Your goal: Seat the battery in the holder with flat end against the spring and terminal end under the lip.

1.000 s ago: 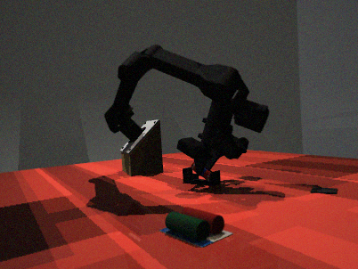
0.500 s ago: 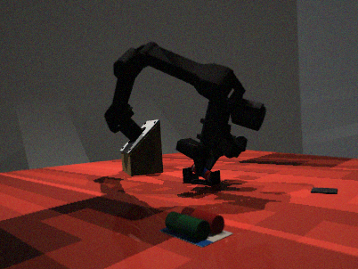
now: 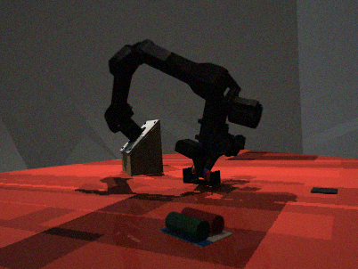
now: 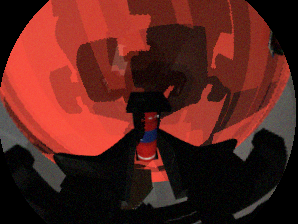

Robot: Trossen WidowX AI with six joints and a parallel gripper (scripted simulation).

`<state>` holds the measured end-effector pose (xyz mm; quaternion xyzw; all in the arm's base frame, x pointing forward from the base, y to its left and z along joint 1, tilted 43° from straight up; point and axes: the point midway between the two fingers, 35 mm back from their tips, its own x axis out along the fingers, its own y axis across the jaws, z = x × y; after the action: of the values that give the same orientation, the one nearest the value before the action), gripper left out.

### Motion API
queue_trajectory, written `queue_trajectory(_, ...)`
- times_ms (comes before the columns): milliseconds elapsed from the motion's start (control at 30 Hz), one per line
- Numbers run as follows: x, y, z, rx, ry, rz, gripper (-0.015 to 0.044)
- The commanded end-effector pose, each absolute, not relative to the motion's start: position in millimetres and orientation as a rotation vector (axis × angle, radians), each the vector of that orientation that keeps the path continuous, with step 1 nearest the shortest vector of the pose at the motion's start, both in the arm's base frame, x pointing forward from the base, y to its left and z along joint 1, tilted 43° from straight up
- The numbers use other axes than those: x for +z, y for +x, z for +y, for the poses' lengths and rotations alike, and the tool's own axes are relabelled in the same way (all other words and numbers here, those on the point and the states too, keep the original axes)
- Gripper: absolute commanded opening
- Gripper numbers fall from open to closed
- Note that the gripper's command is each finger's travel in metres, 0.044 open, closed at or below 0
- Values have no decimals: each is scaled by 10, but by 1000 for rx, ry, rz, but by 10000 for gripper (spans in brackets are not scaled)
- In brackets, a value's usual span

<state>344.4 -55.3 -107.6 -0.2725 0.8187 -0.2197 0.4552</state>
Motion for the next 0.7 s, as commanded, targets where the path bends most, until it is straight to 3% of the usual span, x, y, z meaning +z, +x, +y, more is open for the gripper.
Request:
queue_trajectory(0, -1119, 3481, -560, -534, -673, 1991, 86)
queue_trajectory(667, -1133, 3462, -574, -497, -676, 1928, 86)
